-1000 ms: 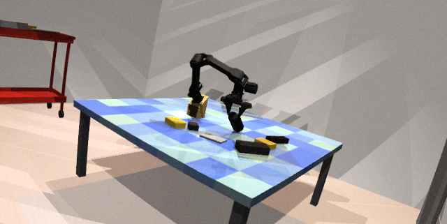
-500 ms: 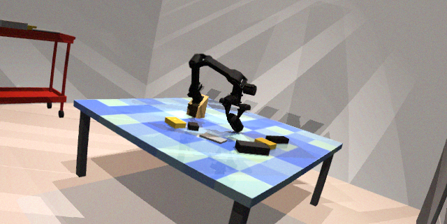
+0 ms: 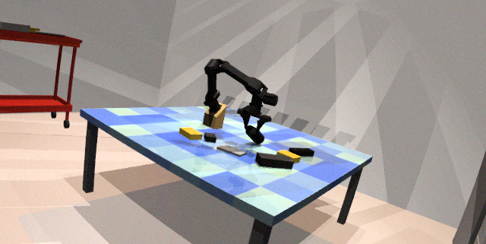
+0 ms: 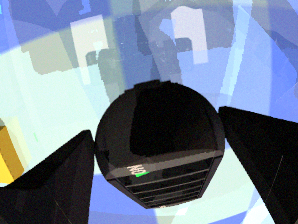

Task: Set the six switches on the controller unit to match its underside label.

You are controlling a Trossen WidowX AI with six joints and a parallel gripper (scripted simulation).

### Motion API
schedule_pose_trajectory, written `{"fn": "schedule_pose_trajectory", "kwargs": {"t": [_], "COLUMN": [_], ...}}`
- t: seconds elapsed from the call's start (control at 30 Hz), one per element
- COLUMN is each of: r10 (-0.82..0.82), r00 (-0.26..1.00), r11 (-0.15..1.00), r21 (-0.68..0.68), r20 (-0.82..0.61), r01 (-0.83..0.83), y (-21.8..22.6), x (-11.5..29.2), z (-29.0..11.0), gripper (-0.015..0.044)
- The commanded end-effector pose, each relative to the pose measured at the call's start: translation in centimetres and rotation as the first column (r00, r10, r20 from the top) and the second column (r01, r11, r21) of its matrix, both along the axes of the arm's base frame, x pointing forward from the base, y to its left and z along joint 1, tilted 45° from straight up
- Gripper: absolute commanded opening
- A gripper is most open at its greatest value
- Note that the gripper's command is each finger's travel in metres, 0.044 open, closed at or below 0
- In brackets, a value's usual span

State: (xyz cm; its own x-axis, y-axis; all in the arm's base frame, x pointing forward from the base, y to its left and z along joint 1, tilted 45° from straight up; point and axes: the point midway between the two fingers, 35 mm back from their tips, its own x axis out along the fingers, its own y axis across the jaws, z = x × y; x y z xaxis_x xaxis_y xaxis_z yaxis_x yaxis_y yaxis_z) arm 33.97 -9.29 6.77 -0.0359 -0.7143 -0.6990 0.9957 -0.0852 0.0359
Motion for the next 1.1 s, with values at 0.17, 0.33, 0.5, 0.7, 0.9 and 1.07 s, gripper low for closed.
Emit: {"fn": "schedule_pose_trajectory", "kwargs": {"t": [0.17, 0.33, 0.5, 0.7, 0.9, 1.07], "r10": [0.002, 0.002, 0.002, 0.002, 0.002, 0.002], "r00": [1.000, 1.000, 1.000, 1.000, 1.000, 1.000], "r11": [1.000, 1.000, 1.000, 1.000, 1.000, 1.000], "r21": [0.018, 0.018, 0.017, 0.017, 0.017, 0.016], "r20": [-0.029, -0.029, -0.029, -0.029, -0.029, -0.029], "r01": [-0.002, -0.002, -0.002, -0.002, -0.002, -0.002], "y": [-0.6, -0.9, -1.3, -1.8, -2.2, -2.6], "x": [-0.7, -0.7, -0.7, -0.8, -0.8, -0.8], "z": [-1.0, -1.1, -1.1, -1.2, -1.4, -1.5], "gripper": [0.0338, 0.0338, 0.0338, 0.0338, 0.0338, 0.0338]}}
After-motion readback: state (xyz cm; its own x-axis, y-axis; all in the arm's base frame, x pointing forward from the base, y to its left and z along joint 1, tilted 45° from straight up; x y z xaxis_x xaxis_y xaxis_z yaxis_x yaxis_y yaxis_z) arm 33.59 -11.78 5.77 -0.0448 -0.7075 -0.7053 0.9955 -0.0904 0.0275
